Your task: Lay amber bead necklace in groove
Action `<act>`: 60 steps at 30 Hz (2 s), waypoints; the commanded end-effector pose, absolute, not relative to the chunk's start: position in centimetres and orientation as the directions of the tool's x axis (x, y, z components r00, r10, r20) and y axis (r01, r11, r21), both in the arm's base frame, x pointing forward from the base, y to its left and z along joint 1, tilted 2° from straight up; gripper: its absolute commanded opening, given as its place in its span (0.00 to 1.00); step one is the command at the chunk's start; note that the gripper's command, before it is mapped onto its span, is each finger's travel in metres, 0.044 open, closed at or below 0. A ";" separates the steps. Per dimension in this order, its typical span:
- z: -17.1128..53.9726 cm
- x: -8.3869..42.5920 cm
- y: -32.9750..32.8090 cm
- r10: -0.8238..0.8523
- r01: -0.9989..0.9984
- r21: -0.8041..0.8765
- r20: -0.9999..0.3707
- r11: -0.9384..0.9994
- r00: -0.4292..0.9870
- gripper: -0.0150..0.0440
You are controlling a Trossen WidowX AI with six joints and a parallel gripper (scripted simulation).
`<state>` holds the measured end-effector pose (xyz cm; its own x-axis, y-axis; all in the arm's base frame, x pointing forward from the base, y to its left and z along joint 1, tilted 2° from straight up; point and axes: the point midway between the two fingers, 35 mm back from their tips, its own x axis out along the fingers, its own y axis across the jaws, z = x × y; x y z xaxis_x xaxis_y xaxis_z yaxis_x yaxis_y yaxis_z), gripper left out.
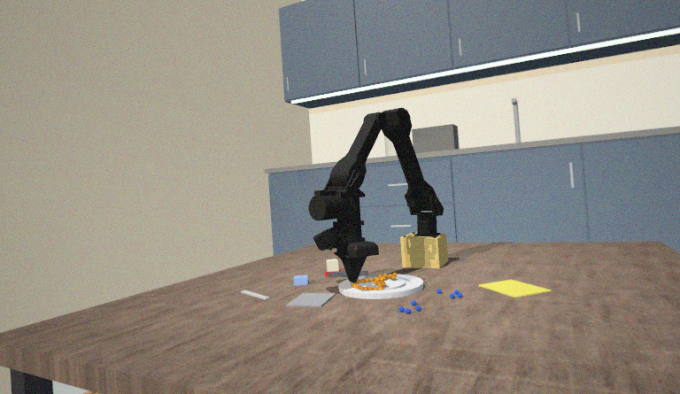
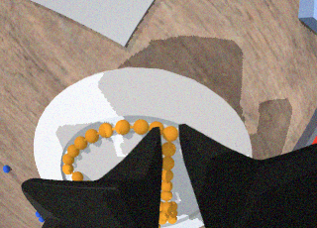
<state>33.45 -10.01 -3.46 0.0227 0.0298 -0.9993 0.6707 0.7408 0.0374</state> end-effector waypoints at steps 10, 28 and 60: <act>-3.3 33.4 -10.0 0.031 0.670 0.037 -0.999 0.742 0.021 0.88; -3.0 33.4 -10.0 0.033 0.668 0.035 -0.999 0.743 0.016 1.00; -1.2 32.9 -9.2 0.029 0.747 0.040 -0.999 0.664 0.028 0.46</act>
